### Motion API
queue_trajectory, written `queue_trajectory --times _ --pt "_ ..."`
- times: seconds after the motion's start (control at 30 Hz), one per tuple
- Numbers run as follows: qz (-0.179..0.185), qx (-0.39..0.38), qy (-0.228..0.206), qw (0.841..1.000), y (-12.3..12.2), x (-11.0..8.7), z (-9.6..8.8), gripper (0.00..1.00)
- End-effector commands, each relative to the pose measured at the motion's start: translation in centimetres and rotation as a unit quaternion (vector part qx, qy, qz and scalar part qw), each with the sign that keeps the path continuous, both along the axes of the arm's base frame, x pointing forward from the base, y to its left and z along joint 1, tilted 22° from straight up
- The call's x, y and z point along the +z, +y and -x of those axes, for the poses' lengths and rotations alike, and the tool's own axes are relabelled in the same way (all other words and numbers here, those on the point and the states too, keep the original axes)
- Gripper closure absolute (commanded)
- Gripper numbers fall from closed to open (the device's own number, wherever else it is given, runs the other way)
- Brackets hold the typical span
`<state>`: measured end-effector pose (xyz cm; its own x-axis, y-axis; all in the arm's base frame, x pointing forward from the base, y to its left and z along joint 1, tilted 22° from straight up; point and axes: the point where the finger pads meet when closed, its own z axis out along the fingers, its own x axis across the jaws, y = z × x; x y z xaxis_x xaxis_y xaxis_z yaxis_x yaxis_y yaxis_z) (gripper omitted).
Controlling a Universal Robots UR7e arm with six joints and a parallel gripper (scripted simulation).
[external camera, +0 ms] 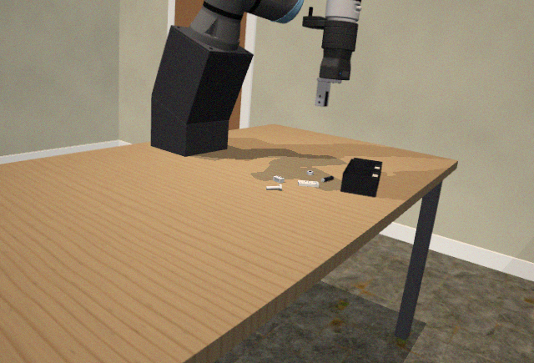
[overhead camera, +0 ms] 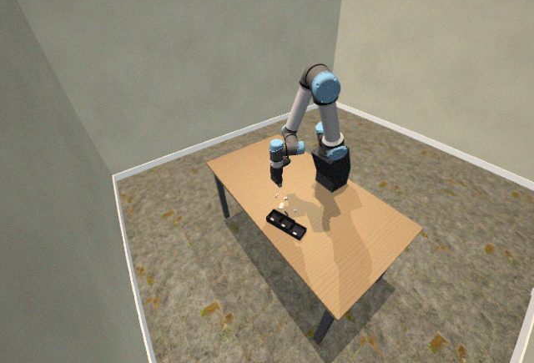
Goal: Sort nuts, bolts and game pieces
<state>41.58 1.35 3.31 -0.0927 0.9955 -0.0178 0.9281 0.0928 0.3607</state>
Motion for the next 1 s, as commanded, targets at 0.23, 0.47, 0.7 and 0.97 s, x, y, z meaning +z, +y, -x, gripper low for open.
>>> queue_trajectory --times 0.23,0.47,0.7,0.97 --pt "-0.004 0.018 -0.005 1.000 3.6 -1.0 4.2 0.69" --pt "-0.004 0.017 -0.005 1.000 3.5 -1.0 4.0 0.69" --pt "-0.031 -0.052 -0.004 0.998 4.2 -1.8 1.7 0.69" --pt "-0.066 -0.131 0.001 0.989 5.6 -3.6 -2.8 0.69"
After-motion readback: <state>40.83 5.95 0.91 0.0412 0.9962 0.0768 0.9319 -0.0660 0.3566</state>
